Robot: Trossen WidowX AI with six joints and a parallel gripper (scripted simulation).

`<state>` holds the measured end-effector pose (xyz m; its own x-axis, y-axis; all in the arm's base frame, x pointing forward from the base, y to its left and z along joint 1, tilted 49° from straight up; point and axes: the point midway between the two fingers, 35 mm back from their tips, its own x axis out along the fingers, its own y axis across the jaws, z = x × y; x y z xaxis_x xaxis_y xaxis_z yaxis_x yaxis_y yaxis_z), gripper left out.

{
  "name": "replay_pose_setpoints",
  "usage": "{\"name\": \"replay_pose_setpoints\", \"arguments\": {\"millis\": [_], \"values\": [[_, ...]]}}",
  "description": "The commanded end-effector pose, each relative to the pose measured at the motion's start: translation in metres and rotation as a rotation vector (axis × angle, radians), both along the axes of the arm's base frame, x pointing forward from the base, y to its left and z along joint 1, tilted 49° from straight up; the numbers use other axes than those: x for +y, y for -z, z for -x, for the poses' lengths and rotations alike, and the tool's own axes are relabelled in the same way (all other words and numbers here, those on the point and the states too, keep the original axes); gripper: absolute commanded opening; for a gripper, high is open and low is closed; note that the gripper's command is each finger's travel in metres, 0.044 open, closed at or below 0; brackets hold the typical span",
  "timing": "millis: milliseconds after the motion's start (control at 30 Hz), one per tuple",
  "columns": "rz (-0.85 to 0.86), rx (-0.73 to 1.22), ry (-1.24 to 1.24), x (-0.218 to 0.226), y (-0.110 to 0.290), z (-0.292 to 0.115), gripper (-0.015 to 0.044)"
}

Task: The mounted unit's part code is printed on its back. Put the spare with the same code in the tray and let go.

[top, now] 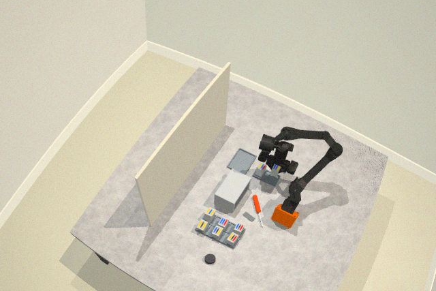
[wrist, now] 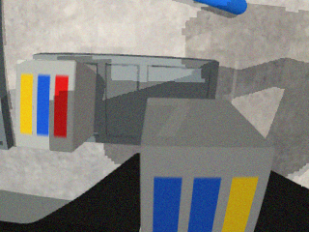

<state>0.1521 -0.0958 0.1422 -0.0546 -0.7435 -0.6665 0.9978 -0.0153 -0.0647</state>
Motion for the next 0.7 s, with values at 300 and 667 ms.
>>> {"name": "replay_pose_setpoints", "arguments": {"millis": [300, 667], "values": [[0.003, 0.002, 0.001, 0.022, -0.012, -0.004, 0.0000], [-0.002, 0.000, 0.003, 0.028, -0.019, -0.027, 0.0000]]}}
